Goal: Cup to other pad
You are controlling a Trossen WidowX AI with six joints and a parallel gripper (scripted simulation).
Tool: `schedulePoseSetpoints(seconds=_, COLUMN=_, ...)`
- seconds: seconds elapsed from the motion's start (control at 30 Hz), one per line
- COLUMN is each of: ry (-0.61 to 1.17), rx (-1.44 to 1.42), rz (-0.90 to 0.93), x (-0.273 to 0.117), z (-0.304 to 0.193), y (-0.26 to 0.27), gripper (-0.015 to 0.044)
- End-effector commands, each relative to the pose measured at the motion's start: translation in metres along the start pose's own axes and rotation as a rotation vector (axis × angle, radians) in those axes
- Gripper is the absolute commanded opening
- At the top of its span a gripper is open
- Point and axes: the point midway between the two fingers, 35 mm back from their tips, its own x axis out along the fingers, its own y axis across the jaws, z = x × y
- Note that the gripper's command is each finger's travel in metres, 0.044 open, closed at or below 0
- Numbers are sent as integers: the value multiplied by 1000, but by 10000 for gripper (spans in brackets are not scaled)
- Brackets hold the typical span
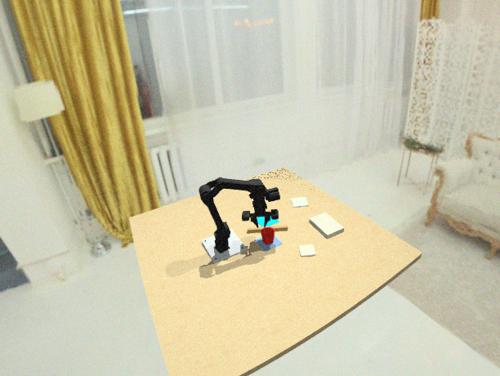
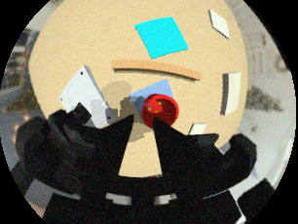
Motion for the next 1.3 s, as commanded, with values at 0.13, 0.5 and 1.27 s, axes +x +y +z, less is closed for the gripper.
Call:
schedulePoseSetpoints(seconds=0.13, ry=5, rx=-8, rz=1, x=6, z=-1, y=-2, gripper=148)
schedulePoseSetpoints(seconds=0.5, ry=5, rx=-8, rz=1, x=24, z=-1, y=-3, gripper=148)
schedulePoseSetpoints(seconds=1.27, ry=5, rx=-8, rz=1, x=62, z=-2, y=-1, gripper=148)
